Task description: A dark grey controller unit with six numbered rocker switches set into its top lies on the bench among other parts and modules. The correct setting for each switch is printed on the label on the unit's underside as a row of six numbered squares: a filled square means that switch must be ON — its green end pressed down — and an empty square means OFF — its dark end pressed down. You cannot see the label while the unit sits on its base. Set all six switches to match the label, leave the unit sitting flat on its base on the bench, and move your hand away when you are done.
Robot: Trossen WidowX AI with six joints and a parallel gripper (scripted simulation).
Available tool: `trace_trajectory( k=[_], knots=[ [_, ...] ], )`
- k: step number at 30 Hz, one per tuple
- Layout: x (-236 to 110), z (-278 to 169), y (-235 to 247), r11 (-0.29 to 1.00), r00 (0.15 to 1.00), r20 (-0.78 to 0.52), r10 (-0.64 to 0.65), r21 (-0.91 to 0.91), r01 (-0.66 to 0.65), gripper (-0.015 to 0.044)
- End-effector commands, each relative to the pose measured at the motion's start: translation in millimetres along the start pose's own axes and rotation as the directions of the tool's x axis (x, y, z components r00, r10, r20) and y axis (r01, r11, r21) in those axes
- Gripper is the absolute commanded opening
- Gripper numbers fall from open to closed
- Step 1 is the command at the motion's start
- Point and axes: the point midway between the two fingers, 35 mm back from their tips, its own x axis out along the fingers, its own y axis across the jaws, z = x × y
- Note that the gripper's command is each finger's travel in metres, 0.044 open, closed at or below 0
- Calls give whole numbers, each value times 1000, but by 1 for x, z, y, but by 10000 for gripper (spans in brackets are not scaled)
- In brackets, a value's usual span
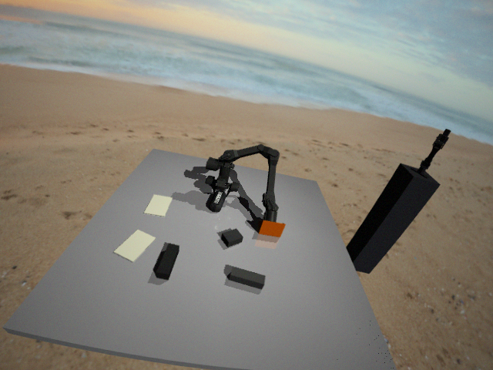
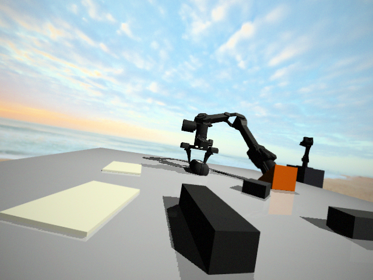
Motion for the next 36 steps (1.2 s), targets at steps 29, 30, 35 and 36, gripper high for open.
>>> trace_trajectory(
  k=[29,30,35,36],
  knots=[
    [-25,10,-1,1000,1000,6,-2,0,2,336],
    [-26,10,-1,1000,1000,6,-2,0,2,336],
    [-30,12,-1,1000,1000,6,-2,0,2,336],
    [-31,12,-1,1000,1000,6,-2,0,2,336]
  ],
)
